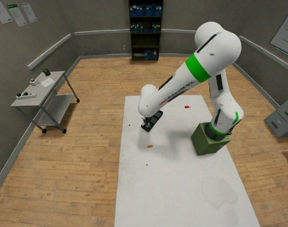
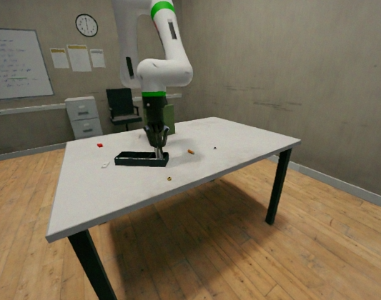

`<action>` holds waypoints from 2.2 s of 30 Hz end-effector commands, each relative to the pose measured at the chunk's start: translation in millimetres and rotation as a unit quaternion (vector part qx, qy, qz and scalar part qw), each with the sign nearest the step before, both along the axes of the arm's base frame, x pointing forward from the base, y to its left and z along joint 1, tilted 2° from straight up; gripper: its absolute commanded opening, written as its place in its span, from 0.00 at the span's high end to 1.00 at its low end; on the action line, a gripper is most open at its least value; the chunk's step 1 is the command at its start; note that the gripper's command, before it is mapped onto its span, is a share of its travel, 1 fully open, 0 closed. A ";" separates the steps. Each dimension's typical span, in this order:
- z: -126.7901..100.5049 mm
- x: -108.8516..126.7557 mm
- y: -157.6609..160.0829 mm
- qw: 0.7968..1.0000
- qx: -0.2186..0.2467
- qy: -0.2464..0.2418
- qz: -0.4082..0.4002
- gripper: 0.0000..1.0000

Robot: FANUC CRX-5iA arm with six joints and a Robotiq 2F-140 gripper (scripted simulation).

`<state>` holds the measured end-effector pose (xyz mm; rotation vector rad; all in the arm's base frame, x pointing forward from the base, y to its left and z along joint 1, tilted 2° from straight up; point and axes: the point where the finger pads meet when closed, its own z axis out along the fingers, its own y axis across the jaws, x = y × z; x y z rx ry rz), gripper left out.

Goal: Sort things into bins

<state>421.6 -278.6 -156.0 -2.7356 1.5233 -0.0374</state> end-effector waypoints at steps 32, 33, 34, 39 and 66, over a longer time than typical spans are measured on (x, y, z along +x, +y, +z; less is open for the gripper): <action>0.1 0.1 -0.1 1.000 0.000 0.000 0.000 0.85; 0.1 0.1 -0.1 1.000 0.000 0.000 0.000 0.85; 0.1 0.1 -0.1 1.000 0.000 0.000 0.000 0.85; 0.1 0.1 -0.1 1.000 0.000 0.000 0.000 0.85; 34.8 -0.8 0.0 1.000 0.000 0.000 0.000 0.85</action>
